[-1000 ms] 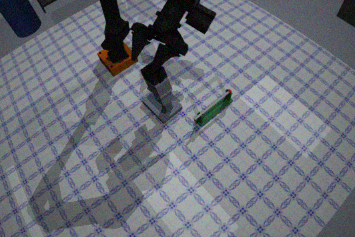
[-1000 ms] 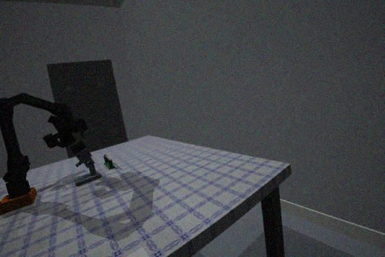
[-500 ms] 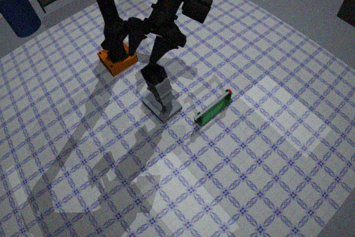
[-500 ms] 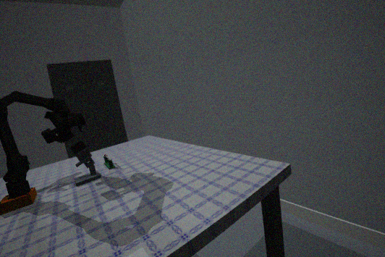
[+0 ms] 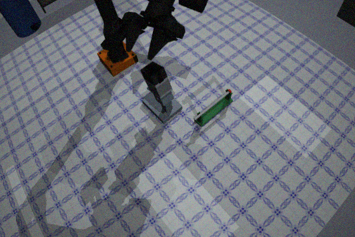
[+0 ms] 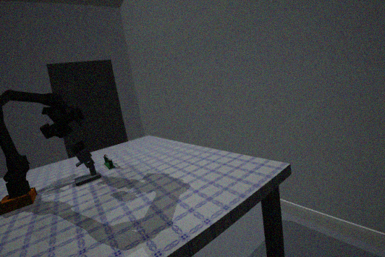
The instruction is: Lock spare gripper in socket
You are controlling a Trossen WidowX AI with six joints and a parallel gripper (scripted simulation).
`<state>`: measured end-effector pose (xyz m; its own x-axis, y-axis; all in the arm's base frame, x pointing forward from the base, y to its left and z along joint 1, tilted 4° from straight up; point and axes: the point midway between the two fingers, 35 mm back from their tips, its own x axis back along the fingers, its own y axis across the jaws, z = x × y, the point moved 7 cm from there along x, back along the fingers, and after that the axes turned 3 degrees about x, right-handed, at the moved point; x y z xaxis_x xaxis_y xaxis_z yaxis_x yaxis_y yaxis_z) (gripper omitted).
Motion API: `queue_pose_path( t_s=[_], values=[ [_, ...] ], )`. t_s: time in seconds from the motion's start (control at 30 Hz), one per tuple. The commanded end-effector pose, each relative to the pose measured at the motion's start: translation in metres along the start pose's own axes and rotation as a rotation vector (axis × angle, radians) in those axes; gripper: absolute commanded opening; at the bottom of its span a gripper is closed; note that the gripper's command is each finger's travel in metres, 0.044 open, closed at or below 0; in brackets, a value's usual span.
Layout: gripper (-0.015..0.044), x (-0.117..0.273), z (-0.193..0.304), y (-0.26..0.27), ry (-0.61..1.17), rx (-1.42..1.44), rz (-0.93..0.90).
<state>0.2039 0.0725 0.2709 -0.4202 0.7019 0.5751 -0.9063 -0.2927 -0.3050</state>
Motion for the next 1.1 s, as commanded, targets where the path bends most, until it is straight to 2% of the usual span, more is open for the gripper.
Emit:
queue_pose_path(
  t_s=[0.0,0.3,0.4,0.67,0.83,1.07],
  values=[
    [0.0414,0.001,-0.002,0.0,-0.003,0.001,0.004],
    [0.018,0.085,-0.035,0.019,-0.277,-0.003,0.272],
    [0.018,0.108,-0.041,0.03,-0.365,0.006,0.331],
    [0.018,0.109,-0.043,0.027,-0.373,0.008,0.318],
    [0.018,0.101,-0.059,-0.018,-0.412,0.007,0.133],
    [0.018,0.056,-0.086,-0.1,-0.545,0.035,-0.129]
  ],
)
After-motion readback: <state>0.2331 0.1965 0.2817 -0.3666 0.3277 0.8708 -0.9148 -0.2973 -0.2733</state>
